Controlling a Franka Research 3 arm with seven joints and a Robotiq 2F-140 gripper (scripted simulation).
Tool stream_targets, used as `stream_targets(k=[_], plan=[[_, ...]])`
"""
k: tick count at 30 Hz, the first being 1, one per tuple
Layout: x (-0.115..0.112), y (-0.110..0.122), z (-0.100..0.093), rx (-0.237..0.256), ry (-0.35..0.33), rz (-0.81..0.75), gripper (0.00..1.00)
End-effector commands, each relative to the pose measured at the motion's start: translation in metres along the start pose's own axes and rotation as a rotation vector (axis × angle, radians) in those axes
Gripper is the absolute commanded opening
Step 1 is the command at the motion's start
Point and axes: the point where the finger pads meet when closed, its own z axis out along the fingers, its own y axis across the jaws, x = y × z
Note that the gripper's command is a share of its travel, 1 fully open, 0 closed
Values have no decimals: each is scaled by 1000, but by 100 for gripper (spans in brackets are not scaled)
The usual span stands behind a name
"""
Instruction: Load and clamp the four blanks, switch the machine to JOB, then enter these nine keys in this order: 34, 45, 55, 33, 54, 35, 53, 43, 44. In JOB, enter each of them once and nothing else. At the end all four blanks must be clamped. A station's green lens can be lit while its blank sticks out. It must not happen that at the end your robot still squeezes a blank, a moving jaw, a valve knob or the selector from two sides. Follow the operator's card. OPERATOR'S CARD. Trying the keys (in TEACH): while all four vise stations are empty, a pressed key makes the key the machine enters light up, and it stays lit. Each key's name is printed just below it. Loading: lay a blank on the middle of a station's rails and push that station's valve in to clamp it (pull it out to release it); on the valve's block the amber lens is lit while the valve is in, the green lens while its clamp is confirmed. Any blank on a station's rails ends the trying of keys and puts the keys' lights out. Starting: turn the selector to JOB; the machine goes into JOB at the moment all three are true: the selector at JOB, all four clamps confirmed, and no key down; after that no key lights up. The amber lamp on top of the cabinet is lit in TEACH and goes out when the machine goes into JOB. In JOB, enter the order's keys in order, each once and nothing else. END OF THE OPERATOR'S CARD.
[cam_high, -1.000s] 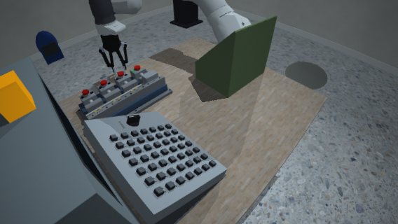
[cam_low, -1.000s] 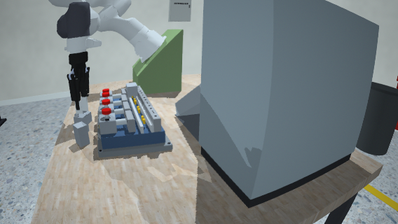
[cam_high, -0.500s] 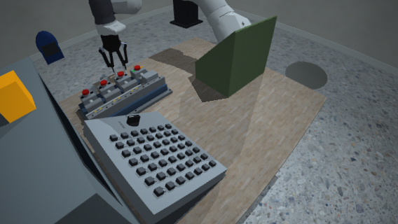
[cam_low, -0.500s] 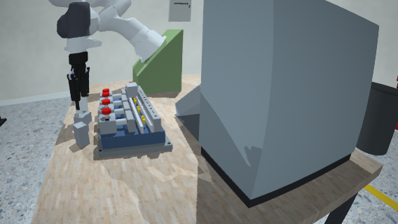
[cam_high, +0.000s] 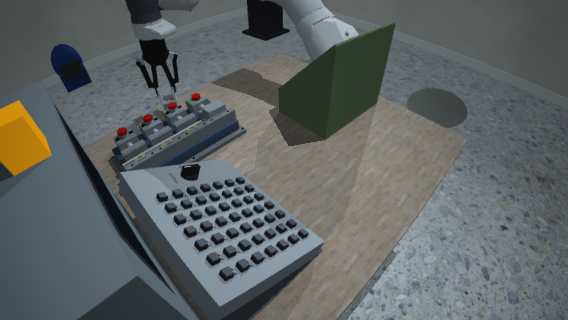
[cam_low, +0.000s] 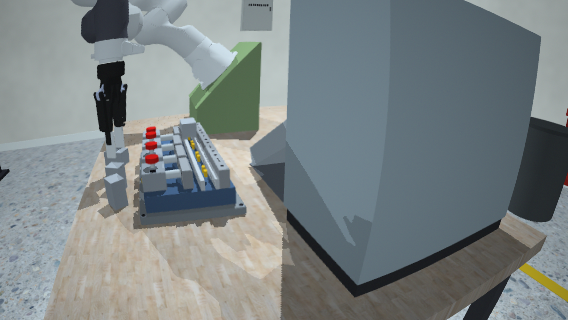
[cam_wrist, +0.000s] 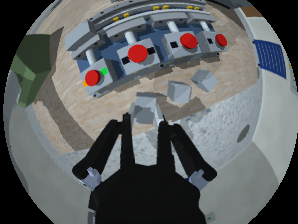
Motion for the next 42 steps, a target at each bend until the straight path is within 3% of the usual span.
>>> stream_targets(k=[1, 14, 16, 21, 35, 42], plan=[[-3, -5, -13, 14, -15, -10, 0], [-2, -4, -101, 14, -15, -10, 0], [-2, -4, -101, 14, -15, -10, 0], [-2, -4, -124, 14, -15, -10, 0], [0, -4, -133, 14, -15, -1, 0], [24, -5, -135, 9, -17, 136, 0]])
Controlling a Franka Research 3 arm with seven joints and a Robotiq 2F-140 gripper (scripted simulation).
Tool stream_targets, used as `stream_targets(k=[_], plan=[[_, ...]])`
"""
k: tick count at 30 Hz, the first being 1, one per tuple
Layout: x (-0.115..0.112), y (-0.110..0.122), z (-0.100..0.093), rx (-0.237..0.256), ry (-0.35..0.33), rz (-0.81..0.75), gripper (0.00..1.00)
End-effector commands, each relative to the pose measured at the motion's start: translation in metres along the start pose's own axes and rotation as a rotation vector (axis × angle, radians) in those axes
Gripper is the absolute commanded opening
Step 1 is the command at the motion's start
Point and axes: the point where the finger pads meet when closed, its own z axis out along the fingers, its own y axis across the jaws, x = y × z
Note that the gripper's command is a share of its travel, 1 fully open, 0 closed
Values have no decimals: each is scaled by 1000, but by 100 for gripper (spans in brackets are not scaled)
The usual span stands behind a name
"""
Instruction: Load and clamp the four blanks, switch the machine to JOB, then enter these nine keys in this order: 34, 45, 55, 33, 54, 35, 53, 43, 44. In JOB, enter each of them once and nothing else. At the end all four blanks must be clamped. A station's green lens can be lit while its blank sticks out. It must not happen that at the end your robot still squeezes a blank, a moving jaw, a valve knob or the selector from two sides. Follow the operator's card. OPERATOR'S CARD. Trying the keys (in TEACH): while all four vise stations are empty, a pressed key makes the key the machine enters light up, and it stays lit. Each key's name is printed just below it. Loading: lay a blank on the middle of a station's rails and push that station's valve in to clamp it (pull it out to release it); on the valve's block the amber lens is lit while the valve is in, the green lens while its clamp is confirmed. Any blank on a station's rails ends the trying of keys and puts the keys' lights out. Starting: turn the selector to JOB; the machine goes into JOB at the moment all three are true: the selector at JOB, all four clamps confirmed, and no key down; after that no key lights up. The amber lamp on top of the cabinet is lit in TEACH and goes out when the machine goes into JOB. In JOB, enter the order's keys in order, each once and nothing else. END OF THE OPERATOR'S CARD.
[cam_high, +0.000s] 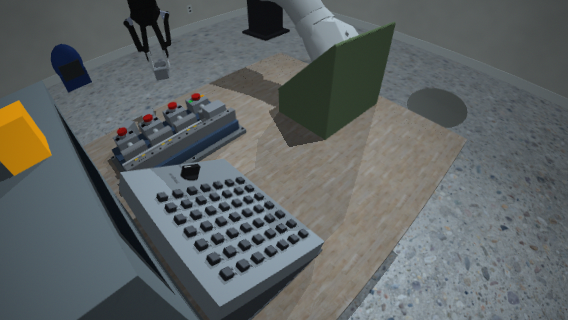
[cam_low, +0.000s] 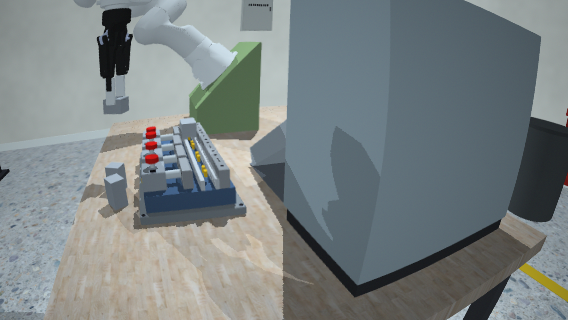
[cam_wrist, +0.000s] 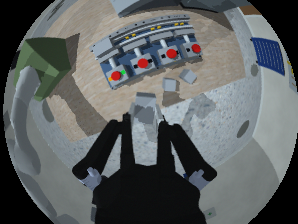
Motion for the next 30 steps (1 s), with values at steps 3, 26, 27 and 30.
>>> stream_targets(k=[3, 26, 27, 30], plan=[[35, -3, -6, -9, 7, 228, 0], [177, -57, -4, 20, -1, 681, 0], [180, -59, -4, 21, -1, 704, 0], [184, -62, -3, 23, 0, 775, 0]])
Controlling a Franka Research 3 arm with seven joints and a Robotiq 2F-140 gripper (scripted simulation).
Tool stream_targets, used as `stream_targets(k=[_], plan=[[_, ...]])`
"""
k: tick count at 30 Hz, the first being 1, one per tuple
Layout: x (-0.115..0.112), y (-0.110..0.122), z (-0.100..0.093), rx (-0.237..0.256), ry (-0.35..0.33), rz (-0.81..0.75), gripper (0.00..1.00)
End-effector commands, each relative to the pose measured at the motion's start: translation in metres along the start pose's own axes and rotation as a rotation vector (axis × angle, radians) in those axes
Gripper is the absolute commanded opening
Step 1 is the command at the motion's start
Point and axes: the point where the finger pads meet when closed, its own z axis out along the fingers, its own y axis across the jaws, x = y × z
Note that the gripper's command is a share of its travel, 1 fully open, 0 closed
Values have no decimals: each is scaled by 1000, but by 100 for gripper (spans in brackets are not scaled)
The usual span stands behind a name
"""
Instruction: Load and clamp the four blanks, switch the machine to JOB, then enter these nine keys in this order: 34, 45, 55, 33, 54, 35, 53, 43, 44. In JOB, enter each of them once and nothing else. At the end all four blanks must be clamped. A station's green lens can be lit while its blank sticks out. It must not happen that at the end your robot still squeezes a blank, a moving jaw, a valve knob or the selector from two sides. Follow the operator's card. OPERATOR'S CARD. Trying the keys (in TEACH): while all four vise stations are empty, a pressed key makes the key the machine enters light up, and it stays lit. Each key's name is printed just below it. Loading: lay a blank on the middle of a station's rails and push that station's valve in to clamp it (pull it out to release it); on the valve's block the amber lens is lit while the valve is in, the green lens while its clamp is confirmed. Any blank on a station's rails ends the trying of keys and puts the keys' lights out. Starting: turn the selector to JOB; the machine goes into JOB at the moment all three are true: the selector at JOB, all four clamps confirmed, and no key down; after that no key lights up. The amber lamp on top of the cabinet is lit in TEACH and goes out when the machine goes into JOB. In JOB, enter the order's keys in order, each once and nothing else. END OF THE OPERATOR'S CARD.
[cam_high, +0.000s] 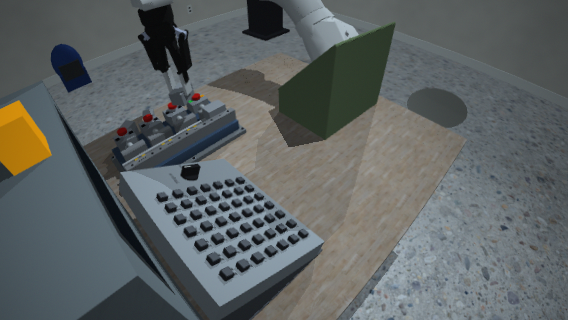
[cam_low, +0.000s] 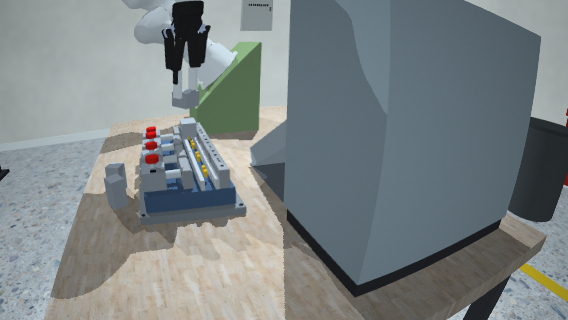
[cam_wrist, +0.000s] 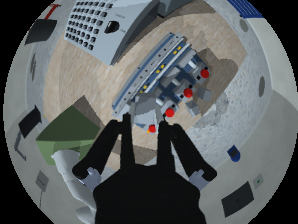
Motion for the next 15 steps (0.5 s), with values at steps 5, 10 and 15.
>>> stream_targets(k=[5, 10, 15], plan=[[8, -6, -3, -17, 24, 374, 0], [8, -6, -3, -25, 33, 500, 0], [8, -6, -3, -30, 38, 555, 0]])
